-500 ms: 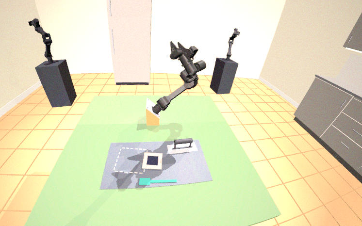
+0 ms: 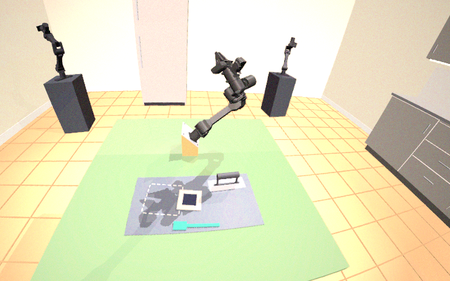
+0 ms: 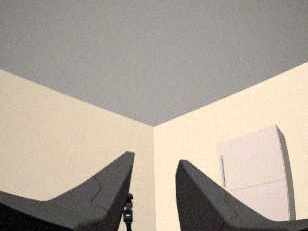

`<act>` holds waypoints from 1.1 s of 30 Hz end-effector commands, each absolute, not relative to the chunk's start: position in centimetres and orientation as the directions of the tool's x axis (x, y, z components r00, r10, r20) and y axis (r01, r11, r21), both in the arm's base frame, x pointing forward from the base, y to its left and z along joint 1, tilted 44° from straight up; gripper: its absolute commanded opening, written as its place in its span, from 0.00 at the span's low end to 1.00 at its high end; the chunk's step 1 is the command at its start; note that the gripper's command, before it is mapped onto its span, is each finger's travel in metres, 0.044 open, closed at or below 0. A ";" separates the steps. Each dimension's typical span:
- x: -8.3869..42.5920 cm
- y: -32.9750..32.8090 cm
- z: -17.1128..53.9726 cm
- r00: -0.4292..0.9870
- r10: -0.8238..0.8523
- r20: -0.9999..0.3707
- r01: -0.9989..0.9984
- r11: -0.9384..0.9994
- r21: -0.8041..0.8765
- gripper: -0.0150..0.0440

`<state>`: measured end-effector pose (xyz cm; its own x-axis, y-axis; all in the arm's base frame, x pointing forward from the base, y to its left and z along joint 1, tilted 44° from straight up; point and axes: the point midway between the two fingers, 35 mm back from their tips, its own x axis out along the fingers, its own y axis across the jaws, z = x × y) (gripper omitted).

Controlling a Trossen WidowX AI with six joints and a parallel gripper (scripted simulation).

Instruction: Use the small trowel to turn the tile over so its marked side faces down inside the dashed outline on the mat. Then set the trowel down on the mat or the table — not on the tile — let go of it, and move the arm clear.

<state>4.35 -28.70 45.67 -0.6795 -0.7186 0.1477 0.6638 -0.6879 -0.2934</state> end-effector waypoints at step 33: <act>4.4 -28.7 45.7 -0.679 -0.719 0.148 0.664 -0.688 -0.293 0.42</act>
